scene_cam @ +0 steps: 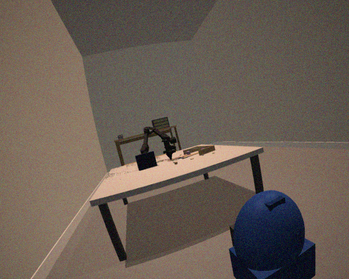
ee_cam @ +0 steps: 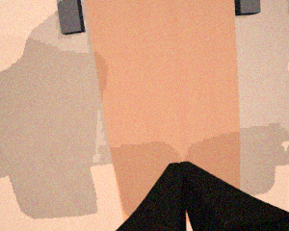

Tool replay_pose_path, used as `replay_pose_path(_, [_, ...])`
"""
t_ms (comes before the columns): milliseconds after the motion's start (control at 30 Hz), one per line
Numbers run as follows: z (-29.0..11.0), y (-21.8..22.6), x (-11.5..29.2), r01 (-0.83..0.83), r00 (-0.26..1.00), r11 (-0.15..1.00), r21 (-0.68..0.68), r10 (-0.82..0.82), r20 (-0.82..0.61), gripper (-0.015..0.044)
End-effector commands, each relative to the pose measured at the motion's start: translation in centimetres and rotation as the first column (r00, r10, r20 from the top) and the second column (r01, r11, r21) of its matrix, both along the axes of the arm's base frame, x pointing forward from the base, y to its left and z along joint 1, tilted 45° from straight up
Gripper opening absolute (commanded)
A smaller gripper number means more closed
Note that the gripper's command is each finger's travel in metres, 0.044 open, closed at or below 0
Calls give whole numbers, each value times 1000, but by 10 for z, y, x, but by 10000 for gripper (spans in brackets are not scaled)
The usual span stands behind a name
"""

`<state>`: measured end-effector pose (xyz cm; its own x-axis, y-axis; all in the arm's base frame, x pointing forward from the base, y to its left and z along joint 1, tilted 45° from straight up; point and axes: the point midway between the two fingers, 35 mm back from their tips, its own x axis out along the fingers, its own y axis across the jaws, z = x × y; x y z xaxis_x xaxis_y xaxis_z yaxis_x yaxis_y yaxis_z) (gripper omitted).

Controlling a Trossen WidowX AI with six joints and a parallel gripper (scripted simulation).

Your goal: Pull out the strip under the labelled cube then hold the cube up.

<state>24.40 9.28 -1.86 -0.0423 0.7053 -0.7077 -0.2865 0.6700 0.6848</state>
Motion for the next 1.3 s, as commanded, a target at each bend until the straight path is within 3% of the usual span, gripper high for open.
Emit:
replay_pose_path(0, [-4, 0, -14, -11, 1000, 1000, -4, 11, -23, 0])
replay_pose_path(1267, [-13, -13, -68, -11, 1000, 1000, -5, 11, -25, 0])
